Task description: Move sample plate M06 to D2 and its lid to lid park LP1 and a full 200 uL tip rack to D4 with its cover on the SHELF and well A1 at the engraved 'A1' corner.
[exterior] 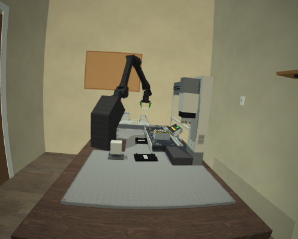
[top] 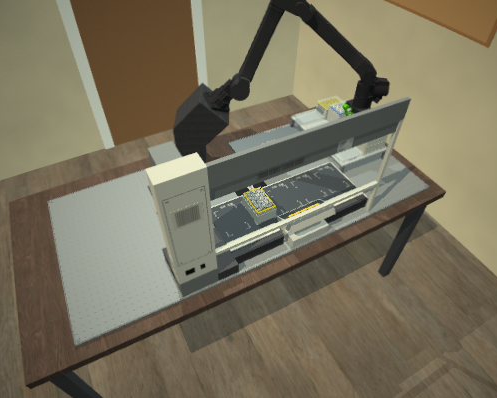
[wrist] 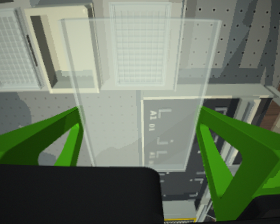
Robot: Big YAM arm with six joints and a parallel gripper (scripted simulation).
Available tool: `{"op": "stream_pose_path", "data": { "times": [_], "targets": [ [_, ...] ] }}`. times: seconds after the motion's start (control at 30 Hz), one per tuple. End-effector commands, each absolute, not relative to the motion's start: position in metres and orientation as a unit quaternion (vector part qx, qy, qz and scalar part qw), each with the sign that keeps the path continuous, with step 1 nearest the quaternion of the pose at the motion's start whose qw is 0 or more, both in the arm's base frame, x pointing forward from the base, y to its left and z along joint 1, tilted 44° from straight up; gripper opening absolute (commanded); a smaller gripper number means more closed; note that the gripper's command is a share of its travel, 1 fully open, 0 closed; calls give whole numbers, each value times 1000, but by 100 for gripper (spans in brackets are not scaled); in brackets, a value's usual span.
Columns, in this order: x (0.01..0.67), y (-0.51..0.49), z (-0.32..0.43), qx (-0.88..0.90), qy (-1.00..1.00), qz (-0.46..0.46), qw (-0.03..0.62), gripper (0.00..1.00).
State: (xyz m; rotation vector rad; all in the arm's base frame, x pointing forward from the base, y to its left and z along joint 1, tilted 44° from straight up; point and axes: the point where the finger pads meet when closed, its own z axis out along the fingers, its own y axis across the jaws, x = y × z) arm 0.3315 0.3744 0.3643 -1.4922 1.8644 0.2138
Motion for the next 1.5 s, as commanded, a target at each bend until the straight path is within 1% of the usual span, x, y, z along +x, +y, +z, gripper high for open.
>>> {"op": "stream_pose_path", "data": {
  "times": [0.0, 0.23, 0.27, 0.33, 0.8, 0.83, 0.9, 1.03, 1.13, 1.17, 1.4, 1.47],
  "targets": [
    [329, 364, 417, -571, 710, 86, 403, 0],
    [324, 360, 423, -572, 709, 87, 403, 0],
    [330, 365, 409, -575, 715, 85, 389, 0],
    [323, 356, 427, -571, 710, 86, 403, 0],
    [312, 345, 441, -571, 709, 87, 404, 0],
    [319, 352, 426, -575, 716, 84, 388, 0],
    [312, 343, 442, -571, 711, 86, 402, 0],
    [307, 338, 449, -572, 709, 87, 404, 0],
    [309, 341, 445, -572, 711, 86, 400, 0],
    [309, 346, 427, -575, 716, 87, 387, 0],
    [309, 346, 427, -575, 716, 87, 387, 0],
    [292, 346, 420, -574, 716, 90, 386, 0]
  ]
}}
